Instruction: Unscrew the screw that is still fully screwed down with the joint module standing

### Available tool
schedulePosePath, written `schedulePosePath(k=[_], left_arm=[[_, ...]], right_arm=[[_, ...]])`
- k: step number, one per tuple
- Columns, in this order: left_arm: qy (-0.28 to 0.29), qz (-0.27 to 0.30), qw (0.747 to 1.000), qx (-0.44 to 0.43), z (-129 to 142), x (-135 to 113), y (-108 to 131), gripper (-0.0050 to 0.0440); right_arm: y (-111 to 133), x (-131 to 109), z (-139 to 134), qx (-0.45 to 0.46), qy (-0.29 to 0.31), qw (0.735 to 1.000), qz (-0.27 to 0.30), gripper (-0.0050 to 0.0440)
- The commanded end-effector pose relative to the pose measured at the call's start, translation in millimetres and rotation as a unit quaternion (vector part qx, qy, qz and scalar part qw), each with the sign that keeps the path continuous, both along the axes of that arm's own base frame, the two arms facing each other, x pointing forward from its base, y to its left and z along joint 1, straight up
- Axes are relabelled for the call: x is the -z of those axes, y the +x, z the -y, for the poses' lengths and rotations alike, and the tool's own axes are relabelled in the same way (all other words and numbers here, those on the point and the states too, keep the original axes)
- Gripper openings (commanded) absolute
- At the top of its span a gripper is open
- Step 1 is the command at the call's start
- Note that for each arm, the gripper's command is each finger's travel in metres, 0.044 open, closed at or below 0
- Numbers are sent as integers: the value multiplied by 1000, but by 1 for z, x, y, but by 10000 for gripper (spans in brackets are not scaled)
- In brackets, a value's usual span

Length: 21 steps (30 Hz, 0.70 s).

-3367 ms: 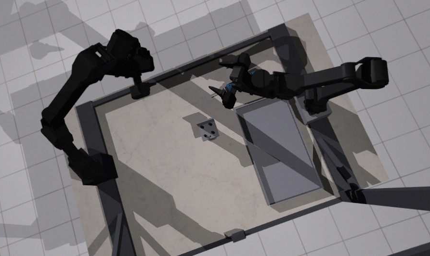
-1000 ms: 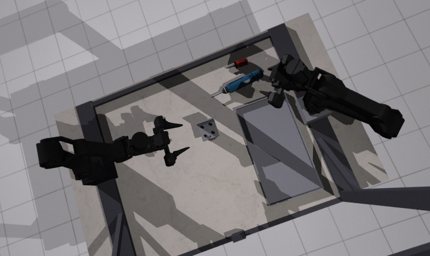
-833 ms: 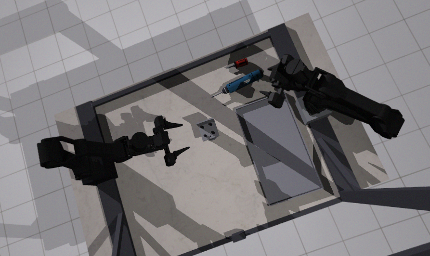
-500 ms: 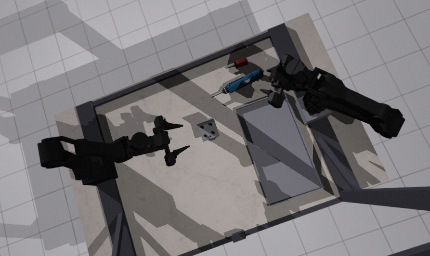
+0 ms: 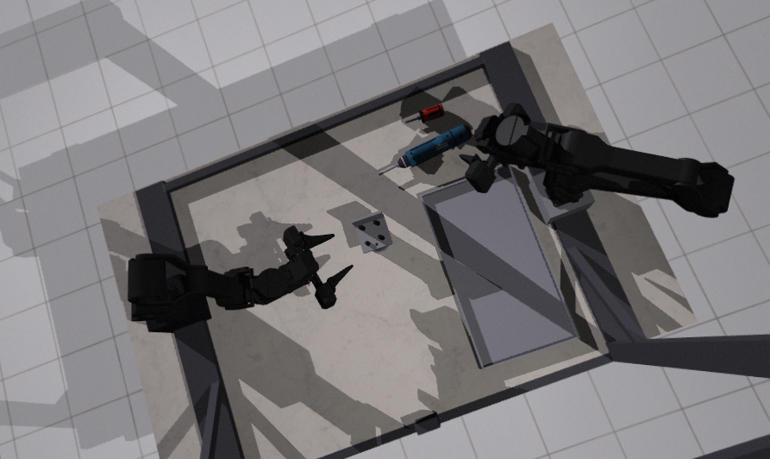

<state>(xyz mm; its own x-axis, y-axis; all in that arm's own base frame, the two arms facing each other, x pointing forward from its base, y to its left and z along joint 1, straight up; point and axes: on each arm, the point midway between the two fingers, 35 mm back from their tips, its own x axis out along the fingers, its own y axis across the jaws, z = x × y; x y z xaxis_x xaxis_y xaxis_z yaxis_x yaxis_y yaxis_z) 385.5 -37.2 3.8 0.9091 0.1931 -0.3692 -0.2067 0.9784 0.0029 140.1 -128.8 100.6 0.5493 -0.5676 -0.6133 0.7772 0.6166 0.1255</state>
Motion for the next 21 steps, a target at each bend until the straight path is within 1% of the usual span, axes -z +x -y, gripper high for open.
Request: schedulePosePath(k=[1, 6, 8, 10, 11, 16, 21], left_arm=[[4, 30, 998, -60, 11, 18, 10, 385], [7, 45, 993, -112, 20, 37, 13, 385], [8, 49, 991, -126, 23, 42, 15, 385], [8, 49, 991, -126, 23, 42, 15, 385], [8, 51, 990, -131, 24, 44, 15, 385], [11, 52, 988, -145, 25, 50, 15, 385], [13, 52, 988, -147, 24, 51, 15, 385]], right_arm=[[7, -2, 5, 68, 24, 997, 10, 305], [16, 5, 11, 147, 67, 987, 22, 305], [20, 9, 13, 181, 86, 979, 28, 305], [20, 9, 13, 181, 86, 979, 28, 305], [21, 11, 15, 199, 97, 975, 32, 305], [30, 20, 23, 293, 149, 943, 47, 305], [39, 29, 32, 389, 204, 896, 65, 305]])
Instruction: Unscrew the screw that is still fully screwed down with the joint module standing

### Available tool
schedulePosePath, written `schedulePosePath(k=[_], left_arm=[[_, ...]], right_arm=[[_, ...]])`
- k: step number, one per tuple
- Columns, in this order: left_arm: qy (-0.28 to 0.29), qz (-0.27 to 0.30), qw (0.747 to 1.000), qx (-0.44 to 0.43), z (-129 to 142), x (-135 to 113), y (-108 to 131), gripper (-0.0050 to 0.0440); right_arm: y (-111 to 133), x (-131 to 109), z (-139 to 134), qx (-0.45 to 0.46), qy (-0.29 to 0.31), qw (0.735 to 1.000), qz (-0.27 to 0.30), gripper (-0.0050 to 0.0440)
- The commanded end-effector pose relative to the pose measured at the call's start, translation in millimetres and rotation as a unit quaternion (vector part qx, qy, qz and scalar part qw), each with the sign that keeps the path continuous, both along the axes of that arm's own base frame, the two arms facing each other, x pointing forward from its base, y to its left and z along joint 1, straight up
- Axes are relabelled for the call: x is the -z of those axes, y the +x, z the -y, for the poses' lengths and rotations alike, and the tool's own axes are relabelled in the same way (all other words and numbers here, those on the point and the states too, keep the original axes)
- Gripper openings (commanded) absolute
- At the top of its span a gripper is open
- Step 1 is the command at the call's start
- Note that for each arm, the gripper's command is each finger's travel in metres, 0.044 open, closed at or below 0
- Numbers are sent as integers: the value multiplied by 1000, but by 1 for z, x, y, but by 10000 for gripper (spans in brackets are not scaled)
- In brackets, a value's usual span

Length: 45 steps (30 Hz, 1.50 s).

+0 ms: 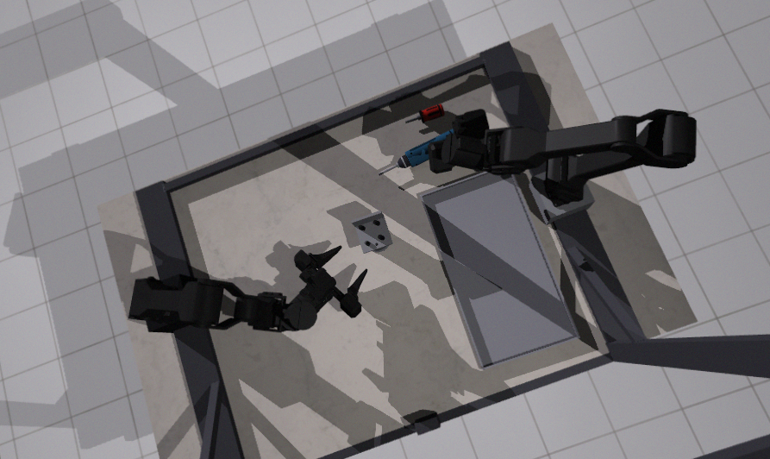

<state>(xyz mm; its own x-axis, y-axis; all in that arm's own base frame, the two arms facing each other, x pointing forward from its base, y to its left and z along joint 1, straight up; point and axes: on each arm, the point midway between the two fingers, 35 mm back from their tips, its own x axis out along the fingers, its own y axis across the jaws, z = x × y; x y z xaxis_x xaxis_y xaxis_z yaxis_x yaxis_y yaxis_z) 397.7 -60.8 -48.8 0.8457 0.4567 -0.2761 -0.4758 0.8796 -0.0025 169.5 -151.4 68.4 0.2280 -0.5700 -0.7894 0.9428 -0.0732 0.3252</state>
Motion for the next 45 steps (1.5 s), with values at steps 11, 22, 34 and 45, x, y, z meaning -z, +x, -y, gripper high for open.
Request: schedulePosePath(k=[11, 22, 34, 45], left_arm=[[-1, 4, 1000, -3, 1, -1, 2, 385], [-3, 9, 1000, -2, 1, -6, 3, 385], [-3, 9, 1000, -2, 1, -6, 3, 385], [-1, 5, 1000, -2, -4, 2, 12, 385]], right_arm=[[26, 15, 30, 265, 138, 953, 46, 305], [39, 34, 53, 457, 245, 852, 80, 305], [46, 48, 70, 575, 310, 750, 101, 305], [42, 62, 63, 579, 314, 747, 89, 305]])
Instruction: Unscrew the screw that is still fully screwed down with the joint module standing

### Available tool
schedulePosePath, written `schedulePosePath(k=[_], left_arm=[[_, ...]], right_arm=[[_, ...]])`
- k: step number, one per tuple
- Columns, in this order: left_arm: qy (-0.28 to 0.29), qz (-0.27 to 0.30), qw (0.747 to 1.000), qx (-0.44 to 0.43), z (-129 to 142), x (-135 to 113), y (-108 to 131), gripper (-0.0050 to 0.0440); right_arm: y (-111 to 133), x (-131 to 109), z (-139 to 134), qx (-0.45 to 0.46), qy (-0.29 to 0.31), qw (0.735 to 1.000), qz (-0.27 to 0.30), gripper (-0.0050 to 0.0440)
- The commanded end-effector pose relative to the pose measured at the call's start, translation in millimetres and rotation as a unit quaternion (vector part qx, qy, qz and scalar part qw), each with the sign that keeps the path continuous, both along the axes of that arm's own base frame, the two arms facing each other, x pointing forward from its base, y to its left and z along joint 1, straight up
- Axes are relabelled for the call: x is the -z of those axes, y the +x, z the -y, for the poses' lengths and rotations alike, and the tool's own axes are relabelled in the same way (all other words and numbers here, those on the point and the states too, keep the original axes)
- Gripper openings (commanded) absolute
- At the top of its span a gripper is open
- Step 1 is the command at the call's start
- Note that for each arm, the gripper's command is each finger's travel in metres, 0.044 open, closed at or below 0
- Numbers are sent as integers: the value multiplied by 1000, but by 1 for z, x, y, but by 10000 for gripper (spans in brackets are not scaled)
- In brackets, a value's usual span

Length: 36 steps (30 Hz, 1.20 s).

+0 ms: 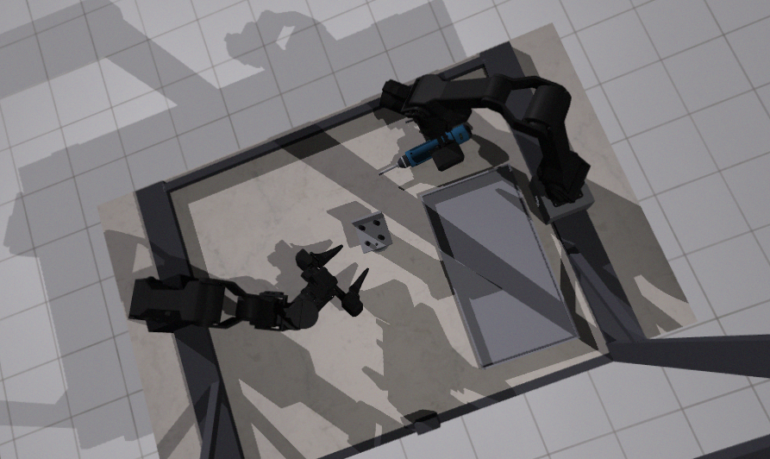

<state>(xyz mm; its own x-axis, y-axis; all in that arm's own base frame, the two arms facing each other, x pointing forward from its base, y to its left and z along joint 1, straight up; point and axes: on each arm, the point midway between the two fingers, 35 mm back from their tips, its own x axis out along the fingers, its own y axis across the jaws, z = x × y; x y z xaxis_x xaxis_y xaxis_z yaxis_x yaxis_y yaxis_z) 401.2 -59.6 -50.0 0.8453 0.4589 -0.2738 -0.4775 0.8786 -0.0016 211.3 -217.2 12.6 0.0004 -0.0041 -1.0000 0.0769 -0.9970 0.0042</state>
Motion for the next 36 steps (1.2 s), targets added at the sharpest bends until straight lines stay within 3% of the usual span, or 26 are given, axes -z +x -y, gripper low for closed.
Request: schedulePosePath(k=[1, 9, 19, 23, 30, 31, 33, 36], left_arm=[[-2, 4, 1000, -1, -5, 1, 12, 385], [-1, 4, 1000, 0, -16, 8, 32, 385], [0, 4, 1000, 0, -27, 14, 52, 385], [0, 4, 1000, 0, -32, 17, 61, 385], [-1, 5, 1000, -1, -35, 19, 67, 385], [-1, 5, 1000, -1, -36, 19, 68, 385], [-2, 5, 1000, 0, -35, 19, 68, 345], [-1, 5, 1000, 0, -35, 19, 67, 325]], right_arm=[[0, 9, -3, 1, 4, 1000, 1, 305], [0, 32, -3, 1, 4, 1000, 1, 305], [0, 42, -3, 1, 4, 1000, 1, 305], [2, 38, -1, 1, -1, 1000, 5, 245], [3, 36, 2, 0, -5, 1000, 7, 225], [3, 36, 2, 0, -5, 1000, 7, 205], [3, 36, 2, 0, -5, 1000, 7, 205], [3, 36, 2, 0, -5, 1000, 7, 185]])
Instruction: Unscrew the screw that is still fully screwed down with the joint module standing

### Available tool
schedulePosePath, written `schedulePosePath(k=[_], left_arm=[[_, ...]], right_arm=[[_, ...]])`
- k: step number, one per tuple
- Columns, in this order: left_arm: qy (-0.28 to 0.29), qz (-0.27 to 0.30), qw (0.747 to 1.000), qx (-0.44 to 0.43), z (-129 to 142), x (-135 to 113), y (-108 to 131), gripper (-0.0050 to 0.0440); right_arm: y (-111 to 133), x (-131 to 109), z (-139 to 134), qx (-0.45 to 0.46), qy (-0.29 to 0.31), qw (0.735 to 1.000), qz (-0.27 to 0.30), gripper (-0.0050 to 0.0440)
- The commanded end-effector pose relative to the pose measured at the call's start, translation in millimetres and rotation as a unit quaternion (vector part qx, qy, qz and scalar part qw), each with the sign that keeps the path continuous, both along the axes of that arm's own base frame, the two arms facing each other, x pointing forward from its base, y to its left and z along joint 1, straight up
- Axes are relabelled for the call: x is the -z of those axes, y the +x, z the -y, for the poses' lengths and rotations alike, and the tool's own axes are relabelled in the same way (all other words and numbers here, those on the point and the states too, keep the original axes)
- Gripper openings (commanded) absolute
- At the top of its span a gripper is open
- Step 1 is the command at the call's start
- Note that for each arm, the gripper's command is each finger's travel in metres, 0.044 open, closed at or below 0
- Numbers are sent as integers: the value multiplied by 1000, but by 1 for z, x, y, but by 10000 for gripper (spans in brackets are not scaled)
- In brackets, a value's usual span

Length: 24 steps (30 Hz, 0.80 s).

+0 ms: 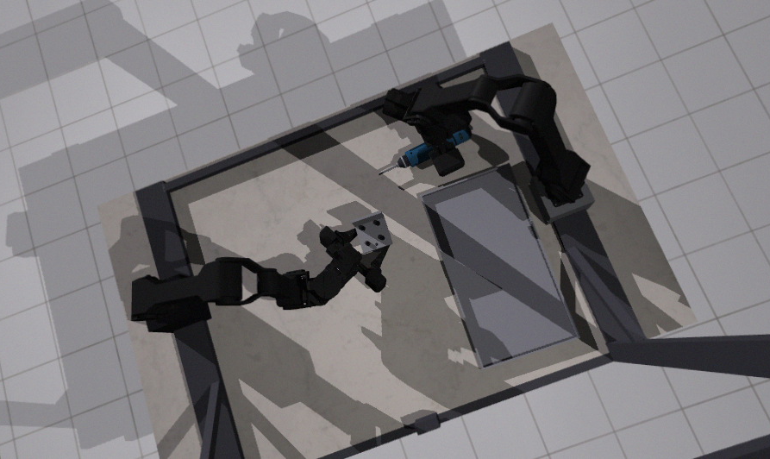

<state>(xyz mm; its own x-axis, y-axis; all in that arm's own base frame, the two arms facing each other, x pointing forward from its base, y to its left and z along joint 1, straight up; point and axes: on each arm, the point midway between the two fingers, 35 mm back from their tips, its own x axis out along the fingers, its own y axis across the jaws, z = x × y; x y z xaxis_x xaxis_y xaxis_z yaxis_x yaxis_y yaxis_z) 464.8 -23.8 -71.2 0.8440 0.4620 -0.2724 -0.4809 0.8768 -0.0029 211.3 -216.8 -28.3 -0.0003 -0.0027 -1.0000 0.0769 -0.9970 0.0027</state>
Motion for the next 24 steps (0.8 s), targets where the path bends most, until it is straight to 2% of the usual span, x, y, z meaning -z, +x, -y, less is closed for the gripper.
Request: schedulePosePath(k=[1, 2, 4, 5, 6, 7, 8, 10, 15, 16, 17, 21, 24], left_arm=[[-1, 4, 1000, 2, 1, -2, 3, 325], [-1, 3, 1000, 2, 1, -2, 3, 305], [-3, 10, 1000, 1, 1, -8, 4, 305], [-3, 10, 1000, 1, 1, -8, 4, 285], [-3, 10, 1000, 1, 1, -8, 4, 285], [-3, 10, 1000, 1, 1, -8, 4, 285], [-3, 10, 1000, 1, 1, -8, 4, 265], [-3, 10, 1000, 1, 1, -8, 4, 265], [0, 0, 1000, 1, 1, 0, 0, 245], [0, 0, 1000, 1, 1, 0, -1, 221], [0, 0, 1000, 1, 1, 0, -1, 244], [0, 0, 1000, 1, 1, 0, -1, 244], [0, 0, 1000, 1, 1, 0, -1, 244]], right_arm=[[3, -4, 2, 0, -6, 1000, 7, 178], [3, -4, 2, 0, -6, 1000, 7, 172], [3, -4, 2, 0, -6, 1000, 7, 158], [3, -4, 2, 0, -6, 1000, 7, 134], [3, -4, 2, 0, -6, 1000, 7, 158], [4, -9, 3, 0, -9, 1000, 11, 161], [6, -14, 5, 0, -13, 1000, 14, 161], [6, -14, 5, 0, -13, 1000, 14, 161], [5, -47, 5, 0, -13, 1000, 14, 161], [5, -55, 5, 0, -13, 1000, 14, 161], [5, -61, 5, 0, -13, 1000, 14, 161], [5, -69, 4, 0, -13, 1000, 14, 161], [5, -86, 4, 0, -13, 1000, 15, 161]])
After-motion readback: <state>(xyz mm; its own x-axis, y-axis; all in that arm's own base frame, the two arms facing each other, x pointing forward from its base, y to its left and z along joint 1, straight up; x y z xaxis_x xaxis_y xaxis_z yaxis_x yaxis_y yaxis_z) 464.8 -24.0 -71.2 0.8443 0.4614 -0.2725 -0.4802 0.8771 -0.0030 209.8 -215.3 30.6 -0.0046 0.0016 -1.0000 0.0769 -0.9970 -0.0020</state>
